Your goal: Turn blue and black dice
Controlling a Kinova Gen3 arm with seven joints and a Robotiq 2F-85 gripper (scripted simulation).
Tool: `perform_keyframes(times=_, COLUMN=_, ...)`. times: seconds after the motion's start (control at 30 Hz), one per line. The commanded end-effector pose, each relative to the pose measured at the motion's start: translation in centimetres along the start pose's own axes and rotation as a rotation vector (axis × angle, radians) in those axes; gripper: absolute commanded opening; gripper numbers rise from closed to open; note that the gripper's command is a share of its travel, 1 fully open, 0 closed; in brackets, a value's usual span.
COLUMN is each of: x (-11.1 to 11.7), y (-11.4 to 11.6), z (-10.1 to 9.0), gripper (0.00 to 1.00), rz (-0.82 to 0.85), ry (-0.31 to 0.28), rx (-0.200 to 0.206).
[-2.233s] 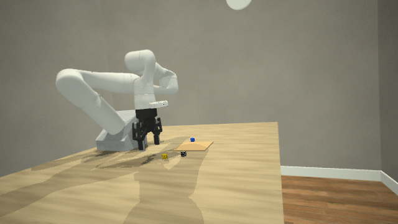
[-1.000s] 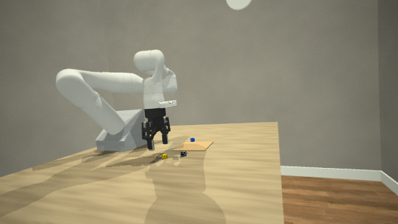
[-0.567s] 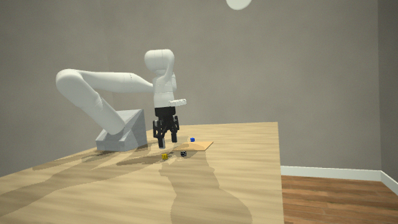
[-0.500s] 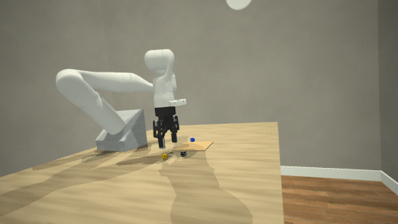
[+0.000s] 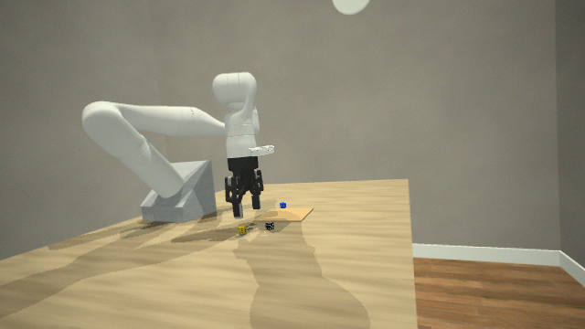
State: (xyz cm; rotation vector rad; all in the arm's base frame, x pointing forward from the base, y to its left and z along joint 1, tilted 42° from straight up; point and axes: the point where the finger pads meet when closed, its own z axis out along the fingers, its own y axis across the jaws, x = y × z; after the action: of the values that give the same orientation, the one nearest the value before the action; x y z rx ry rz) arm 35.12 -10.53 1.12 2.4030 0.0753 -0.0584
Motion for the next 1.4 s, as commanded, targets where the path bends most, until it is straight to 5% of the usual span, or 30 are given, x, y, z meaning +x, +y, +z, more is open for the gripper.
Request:
perform_keyframes(times=0.0, x=0.0, y=0.0, z=0.0, gripper=1.0, rz=0.0, ry=0.001, rx=0.0)
perform_keyframes(times=0.87, x=0.0, y=-0.3, z=0.0, gripper=1.0, rz=0.0, ry=0.001, rx=0.0)
perform_keyframes(times=1.37, x=-1.1, y=-4.1, z=0.0, gripper=1.0, rz=0.0, ry=0.001, rx=0.0)
